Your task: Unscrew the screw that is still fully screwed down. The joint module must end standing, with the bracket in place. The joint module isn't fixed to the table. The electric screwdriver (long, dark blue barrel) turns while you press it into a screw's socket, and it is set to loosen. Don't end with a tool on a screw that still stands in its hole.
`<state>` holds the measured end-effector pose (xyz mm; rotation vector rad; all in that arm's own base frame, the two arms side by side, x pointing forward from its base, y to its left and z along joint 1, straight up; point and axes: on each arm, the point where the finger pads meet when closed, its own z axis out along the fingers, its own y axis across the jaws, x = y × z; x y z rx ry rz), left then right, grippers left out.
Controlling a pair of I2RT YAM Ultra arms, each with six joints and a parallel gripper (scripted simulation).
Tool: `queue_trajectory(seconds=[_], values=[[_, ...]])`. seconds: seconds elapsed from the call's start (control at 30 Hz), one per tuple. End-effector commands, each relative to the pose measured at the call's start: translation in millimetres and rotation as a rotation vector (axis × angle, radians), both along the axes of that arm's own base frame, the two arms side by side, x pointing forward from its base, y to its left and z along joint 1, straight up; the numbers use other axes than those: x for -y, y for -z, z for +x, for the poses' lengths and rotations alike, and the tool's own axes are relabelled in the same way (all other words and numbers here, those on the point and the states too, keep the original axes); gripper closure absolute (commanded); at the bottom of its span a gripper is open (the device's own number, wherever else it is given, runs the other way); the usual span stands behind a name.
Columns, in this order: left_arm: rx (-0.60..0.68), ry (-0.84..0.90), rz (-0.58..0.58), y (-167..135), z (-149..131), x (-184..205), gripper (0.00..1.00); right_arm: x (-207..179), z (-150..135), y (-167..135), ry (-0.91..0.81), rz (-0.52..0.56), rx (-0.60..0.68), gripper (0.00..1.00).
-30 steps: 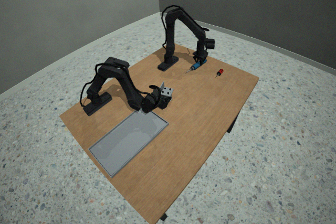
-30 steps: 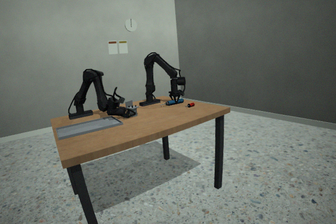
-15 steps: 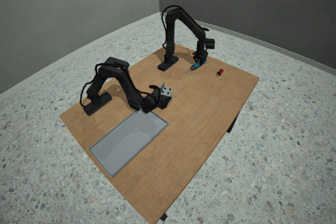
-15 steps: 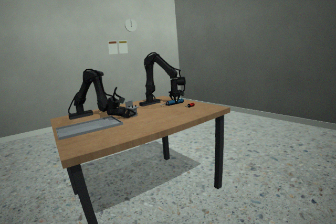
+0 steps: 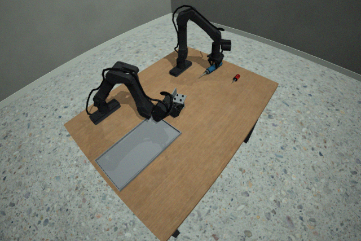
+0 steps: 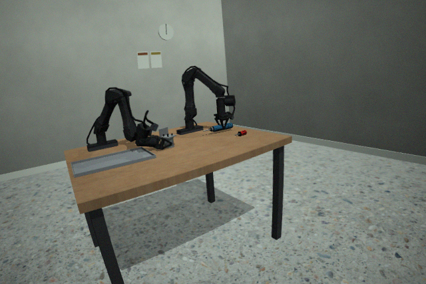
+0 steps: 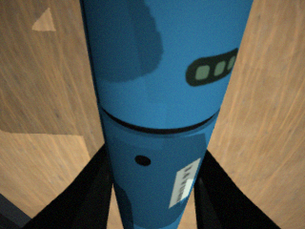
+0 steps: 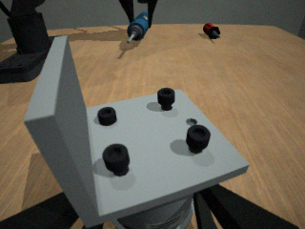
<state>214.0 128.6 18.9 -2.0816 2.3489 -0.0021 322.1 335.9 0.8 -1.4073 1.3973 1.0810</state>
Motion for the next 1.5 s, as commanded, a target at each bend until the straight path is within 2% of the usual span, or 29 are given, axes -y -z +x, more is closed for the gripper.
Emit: queue_trajectory(seconds=[0.0, 1.47], values=[[0.029, -0.002, 0.03, -17.6, 6.7, -4.7, 0.58, 2.6, 6.1, -14.9, 0.008, 0.019, 0.024, 0.41], [0.029, -0.002, 0.029, -73.1, 4.4, -3.3, 0.58, 2.6, 6.1, -14.9, 0.008, 0.019, 0.024, 0.41]])
